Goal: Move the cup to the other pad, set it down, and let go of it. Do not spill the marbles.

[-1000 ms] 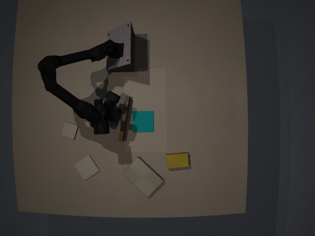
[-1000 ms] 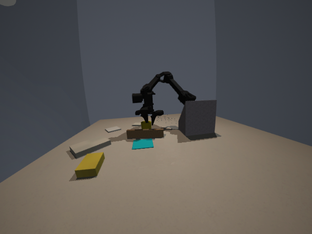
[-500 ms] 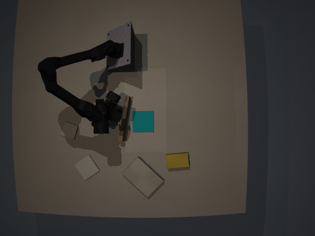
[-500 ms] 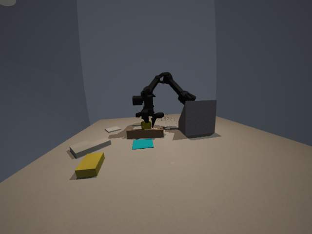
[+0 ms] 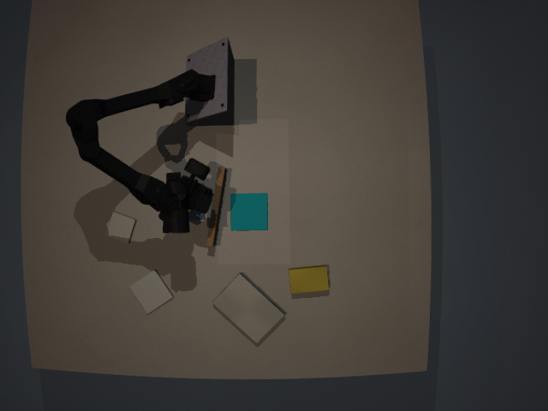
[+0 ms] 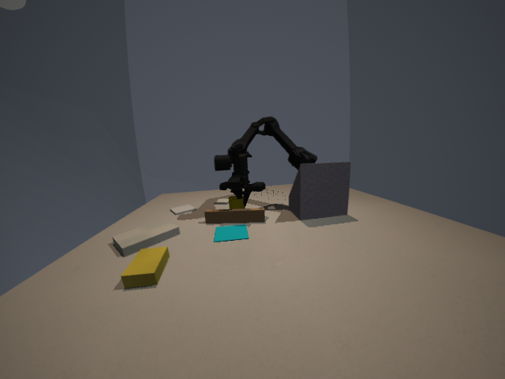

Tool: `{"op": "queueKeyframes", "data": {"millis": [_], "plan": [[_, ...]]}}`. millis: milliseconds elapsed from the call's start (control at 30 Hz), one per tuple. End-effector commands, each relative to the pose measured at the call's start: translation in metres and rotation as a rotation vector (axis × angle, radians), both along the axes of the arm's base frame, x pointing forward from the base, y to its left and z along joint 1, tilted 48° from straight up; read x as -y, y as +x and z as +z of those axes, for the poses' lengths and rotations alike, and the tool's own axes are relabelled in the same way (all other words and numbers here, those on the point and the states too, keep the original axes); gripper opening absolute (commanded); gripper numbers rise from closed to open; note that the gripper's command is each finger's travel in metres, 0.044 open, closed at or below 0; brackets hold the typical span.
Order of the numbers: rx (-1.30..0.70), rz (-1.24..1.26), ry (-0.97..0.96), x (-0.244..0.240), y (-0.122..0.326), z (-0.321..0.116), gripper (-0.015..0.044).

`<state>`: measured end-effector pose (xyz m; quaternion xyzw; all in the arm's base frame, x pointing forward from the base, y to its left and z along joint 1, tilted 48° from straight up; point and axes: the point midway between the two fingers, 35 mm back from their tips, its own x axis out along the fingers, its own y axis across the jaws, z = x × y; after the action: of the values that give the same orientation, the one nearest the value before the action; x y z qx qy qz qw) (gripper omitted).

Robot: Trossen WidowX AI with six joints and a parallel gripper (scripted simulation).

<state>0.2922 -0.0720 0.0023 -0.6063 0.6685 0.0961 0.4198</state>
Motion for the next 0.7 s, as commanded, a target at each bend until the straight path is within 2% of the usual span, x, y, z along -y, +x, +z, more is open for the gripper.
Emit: {"op": "queueKeyframes", "data": {"millis": [0, 133, 667], "plan": [[0.001, -0.001, 0.000, 0.000, 0.000, 0.000, 0.0033], [0.001, -0.001, 0.000, 0.000, 0.000, 0.000, 0.0000], [-0.002, 0.002, 0.004, -0.035, -0.002, 0.028, 0.0000]]}}
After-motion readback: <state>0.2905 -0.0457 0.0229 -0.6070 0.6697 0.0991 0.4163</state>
